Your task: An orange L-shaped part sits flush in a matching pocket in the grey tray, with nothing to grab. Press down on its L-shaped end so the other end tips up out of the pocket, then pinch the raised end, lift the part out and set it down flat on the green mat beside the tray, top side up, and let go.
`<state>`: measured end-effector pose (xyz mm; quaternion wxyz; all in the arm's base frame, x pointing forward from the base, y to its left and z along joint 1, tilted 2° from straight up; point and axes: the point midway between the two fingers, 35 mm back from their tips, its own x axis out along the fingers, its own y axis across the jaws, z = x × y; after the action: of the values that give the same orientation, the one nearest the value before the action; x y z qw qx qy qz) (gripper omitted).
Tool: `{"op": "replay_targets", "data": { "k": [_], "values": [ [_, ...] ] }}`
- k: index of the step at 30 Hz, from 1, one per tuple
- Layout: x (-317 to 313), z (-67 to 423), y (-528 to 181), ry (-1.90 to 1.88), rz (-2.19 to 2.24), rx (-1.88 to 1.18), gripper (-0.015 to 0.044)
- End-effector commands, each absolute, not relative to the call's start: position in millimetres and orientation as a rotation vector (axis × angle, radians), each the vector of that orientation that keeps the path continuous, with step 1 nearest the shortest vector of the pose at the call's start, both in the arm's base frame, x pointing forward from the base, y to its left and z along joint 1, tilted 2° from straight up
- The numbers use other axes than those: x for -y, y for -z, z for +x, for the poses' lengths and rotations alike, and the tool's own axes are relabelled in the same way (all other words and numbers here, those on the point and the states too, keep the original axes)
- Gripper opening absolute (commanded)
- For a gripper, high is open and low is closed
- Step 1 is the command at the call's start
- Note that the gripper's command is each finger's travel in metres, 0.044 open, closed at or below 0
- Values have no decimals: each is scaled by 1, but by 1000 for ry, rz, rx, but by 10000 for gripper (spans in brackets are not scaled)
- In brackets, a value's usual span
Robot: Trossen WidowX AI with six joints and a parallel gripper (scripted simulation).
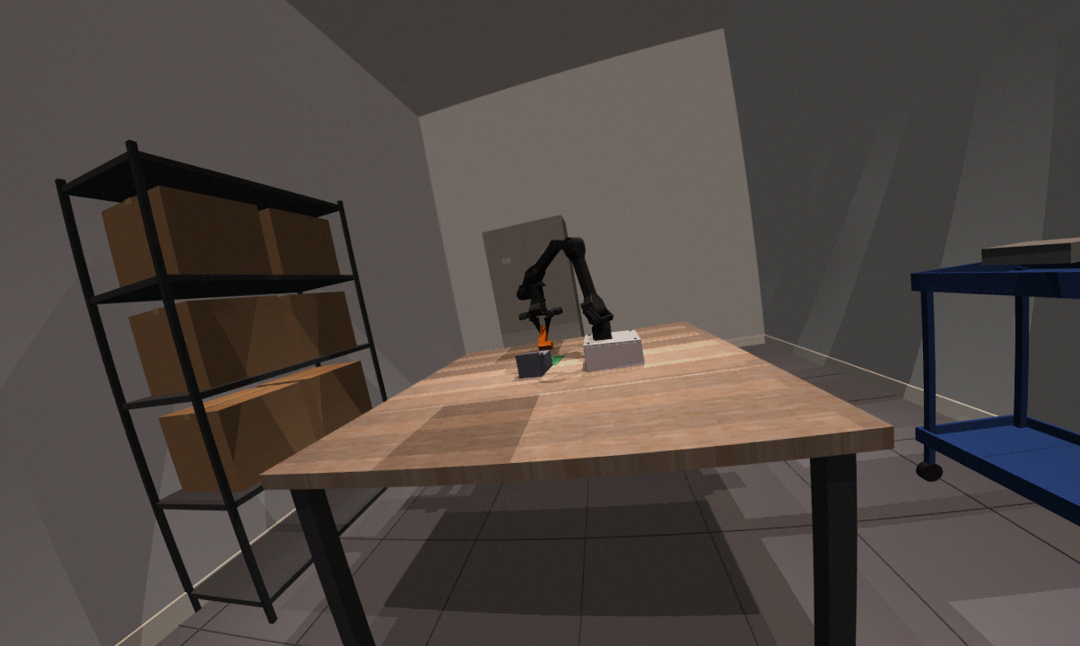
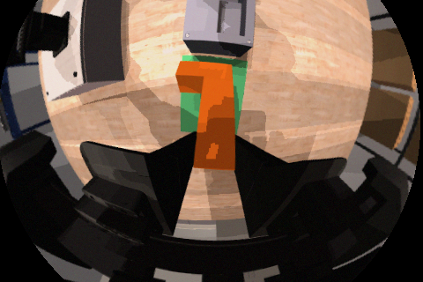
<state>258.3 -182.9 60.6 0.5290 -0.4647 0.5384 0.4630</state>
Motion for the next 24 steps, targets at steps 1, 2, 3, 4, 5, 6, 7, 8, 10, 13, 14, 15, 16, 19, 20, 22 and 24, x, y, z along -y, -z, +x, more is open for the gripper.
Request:
{"op": "replay_targets", "data": {
  "k": [1, 2, 3, 4, 5, 6, 7, 8, 10, 13, 14, 15, 16, 19, 20, 22, 24],
  "values": [
    [183, 257, -54, -1111, -1112, -1289, 0],
    [183, 257, -52, -1111, -1112, -1289, 0],
    [183, 257, -51, -1111, -1112, -1289, 0],
    [183, 257, -49, -1111, -1112, -1289, 0],
    [183, 257, -48, -1111, -1112, -1289, 0],
    [183, 257, -46, -1111, -1112, -1289, 0],
    [183, 257, -44, -1111, -1112, -1289, 0],
    [183, 257, -43, -1111, -1112, -1289, 0],
    [183, 257, -40, -1111, -1112, -1289, 0],
    [183, 257, -35, -1111, -1112, -1289, 0],
    [183, 257, -33, -1111, -1112, -1289, 0],
    [183, 257, -31, -1111, -1112, -1289, 0],
    [183, 256, -30, -1111, -1112, -1289, 0],
    [183, 256, -25, -1111, -1112, -1289, 0],
    [183, 256, -23, -1111, -1112, -1289, 0],
    [183, 256, -20, -1111, -1112, -1289, 0],
    [183, 256, -17, -1111, -1112, -1289, 0]
  ]
}}
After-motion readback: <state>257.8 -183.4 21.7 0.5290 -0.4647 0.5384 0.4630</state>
